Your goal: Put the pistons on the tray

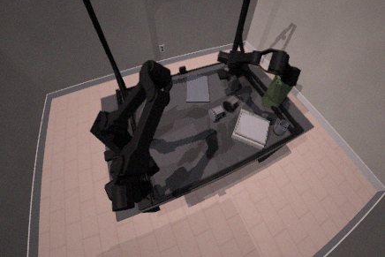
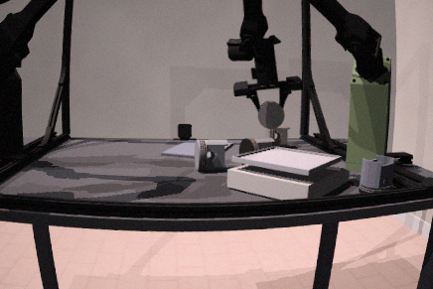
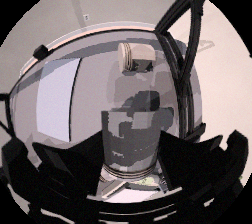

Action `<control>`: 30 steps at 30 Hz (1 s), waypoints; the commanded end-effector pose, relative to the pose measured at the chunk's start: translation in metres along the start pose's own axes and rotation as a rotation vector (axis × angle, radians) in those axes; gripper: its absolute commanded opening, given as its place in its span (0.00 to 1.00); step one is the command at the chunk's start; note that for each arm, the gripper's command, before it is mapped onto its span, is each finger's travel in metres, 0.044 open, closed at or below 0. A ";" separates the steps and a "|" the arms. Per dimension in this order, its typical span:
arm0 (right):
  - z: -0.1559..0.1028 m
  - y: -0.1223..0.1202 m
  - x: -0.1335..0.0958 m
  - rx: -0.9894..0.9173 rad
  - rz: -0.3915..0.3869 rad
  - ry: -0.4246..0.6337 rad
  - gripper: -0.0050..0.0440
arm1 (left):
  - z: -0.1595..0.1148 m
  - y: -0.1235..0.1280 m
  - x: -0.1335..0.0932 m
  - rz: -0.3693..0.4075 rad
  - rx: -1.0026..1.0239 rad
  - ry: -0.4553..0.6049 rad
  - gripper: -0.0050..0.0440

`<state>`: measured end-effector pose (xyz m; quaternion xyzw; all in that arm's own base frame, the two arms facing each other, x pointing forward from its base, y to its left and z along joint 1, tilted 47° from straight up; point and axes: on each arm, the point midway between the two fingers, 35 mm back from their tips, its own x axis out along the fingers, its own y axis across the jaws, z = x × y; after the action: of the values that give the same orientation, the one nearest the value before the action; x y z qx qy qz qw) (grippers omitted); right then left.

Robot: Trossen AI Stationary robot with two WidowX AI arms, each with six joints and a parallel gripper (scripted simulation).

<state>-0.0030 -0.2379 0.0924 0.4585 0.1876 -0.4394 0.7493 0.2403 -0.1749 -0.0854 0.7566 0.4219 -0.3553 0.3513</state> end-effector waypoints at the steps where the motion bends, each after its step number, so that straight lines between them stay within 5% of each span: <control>1: 0.000 0.001 0.000 -0.001 0.004 0.000 1.00 | -0.018 0.000 -0.009 0.021 -0.107 -0.006 0.43; 30: 0.000 0.001 0.000 -0.001 0.004 0.000 1.00 | -0.135 -0.010 -0.052 0.106 -0.768 -0.020 0.43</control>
<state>-0.0030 -0.2379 0.0924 0.4585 0.1876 -0.4394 0.7493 0.2440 -0.0875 0.0129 0.6078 0.4796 -0.1790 0.6070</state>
